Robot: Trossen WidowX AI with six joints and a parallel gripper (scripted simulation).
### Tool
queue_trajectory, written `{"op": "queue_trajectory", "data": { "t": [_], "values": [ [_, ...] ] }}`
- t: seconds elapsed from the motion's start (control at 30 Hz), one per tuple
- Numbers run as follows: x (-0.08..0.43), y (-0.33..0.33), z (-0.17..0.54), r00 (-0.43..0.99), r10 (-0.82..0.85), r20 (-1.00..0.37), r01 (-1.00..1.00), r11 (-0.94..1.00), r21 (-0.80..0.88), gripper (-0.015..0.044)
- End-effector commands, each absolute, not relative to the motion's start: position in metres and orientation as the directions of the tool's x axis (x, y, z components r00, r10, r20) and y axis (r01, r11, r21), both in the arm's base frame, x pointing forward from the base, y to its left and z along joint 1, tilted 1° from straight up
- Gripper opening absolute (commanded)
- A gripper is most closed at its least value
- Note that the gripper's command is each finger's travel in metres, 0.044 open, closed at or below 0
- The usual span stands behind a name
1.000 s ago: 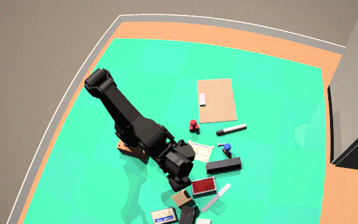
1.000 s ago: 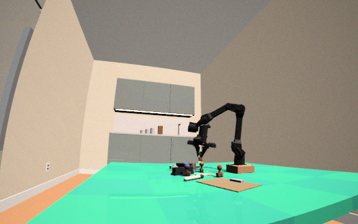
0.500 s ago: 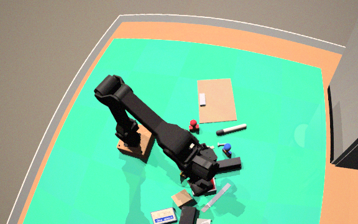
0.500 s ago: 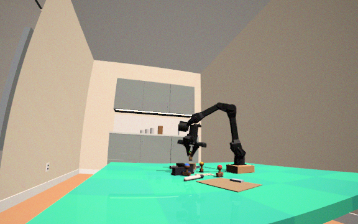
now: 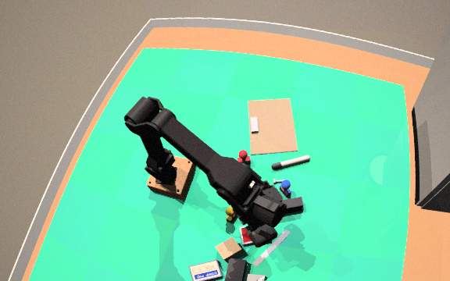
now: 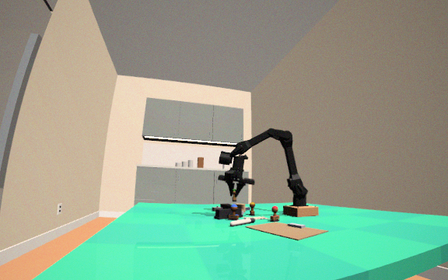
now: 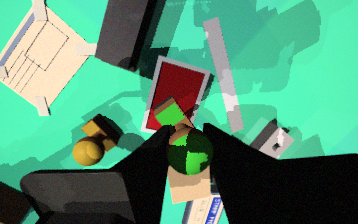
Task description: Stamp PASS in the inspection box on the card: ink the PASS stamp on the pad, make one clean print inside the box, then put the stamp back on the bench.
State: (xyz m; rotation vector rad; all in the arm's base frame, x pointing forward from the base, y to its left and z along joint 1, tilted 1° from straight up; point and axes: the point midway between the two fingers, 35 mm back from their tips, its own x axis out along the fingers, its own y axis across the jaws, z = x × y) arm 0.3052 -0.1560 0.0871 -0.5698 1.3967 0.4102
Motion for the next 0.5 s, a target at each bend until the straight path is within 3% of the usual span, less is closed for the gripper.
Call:
{"op": "queue_trajectory", "data": {
  "t": [0.0, 0.47],
  "values": [
    [0.3075, -0.1577, 0.0869, 0.146, -0.069, -0.987, -0.580, 0.802, -0.142, 0.0000],
    [0.3082, -0.1581, 0.0776, 0.150, -0.071, -0.986, -0.580, 0.801, -0.146, 0.0000]
  ]
}}
